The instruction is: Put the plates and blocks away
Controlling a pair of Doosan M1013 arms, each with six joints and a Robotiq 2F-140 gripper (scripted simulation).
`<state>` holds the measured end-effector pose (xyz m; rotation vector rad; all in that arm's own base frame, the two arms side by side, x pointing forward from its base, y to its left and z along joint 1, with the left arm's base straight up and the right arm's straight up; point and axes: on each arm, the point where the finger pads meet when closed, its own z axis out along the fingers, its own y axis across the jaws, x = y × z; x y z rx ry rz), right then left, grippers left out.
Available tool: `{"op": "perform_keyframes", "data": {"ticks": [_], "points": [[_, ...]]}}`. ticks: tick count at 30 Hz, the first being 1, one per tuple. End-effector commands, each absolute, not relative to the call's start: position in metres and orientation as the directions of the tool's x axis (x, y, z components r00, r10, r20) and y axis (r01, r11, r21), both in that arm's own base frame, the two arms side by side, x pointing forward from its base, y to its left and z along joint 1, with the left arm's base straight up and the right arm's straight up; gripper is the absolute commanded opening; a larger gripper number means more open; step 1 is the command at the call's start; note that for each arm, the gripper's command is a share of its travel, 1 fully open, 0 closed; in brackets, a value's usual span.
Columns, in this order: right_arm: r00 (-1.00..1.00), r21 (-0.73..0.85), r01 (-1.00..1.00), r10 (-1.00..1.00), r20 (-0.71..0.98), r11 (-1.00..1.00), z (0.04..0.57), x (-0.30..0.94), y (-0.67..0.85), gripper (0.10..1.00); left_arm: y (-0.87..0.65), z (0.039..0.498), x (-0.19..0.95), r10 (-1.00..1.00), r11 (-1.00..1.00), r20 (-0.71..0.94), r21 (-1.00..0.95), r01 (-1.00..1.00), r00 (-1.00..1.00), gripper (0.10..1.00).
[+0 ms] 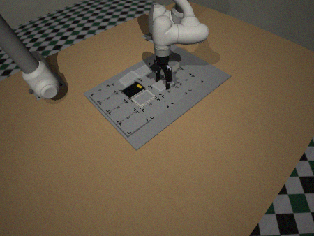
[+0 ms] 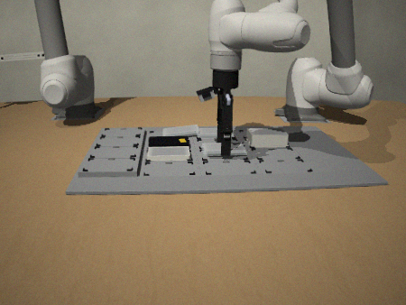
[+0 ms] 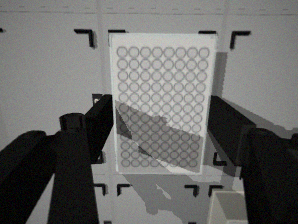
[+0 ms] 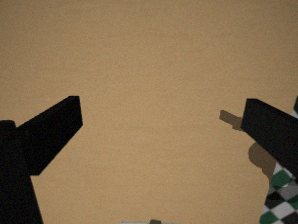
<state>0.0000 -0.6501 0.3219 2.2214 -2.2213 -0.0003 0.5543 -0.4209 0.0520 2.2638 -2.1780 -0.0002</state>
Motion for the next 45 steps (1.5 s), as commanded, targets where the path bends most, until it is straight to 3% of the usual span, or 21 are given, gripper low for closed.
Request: {"op": "perform_keyframes", "data": {"ticks": [1,45], "points": [[0.0,0.0,-1.0,-1.0,0.001,0.0,0.3228,0.0001,-0.6503,1.0,-0.4212,0.052,0.5548,-0.999,-0.038,0.001,-0.001,-0.999,0.038,0.099],[0.0,0.0,-1.0,-1.0,0.001,0.0,0.3228,0.0001,-0.6503,1.0,-0.4212,0.0454,0.5548,-0.999,-0.038,0.001,-0.001,-0.999,0.038,0.099]]}}
